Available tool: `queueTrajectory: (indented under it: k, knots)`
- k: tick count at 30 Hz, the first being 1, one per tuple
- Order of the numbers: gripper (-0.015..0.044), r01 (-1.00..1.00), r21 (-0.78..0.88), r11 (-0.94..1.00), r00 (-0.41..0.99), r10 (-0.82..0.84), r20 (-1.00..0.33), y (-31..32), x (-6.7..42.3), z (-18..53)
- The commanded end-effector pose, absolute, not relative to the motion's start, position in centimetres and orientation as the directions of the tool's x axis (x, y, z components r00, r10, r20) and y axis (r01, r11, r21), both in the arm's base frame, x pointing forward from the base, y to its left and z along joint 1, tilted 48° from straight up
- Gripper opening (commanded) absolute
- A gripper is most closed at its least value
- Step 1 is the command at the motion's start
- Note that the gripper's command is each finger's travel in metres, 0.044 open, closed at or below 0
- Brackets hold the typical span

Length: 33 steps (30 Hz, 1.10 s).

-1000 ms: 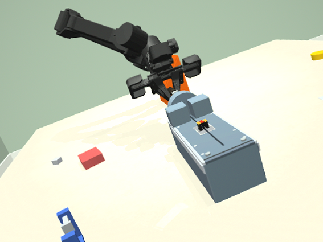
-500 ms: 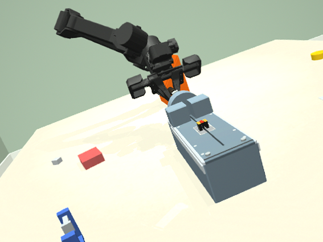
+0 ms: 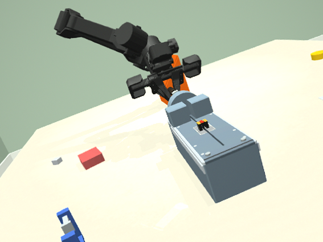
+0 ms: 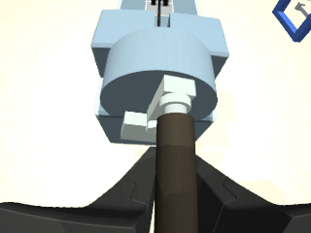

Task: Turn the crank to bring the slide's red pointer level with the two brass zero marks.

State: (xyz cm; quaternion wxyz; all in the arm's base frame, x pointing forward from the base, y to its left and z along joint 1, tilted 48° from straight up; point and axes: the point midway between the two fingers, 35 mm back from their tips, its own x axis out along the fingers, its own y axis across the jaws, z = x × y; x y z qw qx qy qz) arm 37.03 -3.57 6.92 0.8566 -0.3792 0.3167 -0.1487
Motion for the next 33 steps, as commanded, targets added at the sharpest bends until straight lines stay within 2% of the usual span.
queueTrajectory:
  k: [1, 16, 33]
  knots:
    - [0.0000, 0.012, -0.740, 0.673, 0.758, -0.489, -0.433, -3.45, 37.03, 6.83]
    - [0.0000, 0.014, -0.744, 0.668, 0.755, -0.495, -0.430, -3.57, 37.03, 6.91]
    - [0.0440, 0.014, -0.744, 0.668, 0.755, -0.495, -0.430, -3.57, 37.03, 6.91]
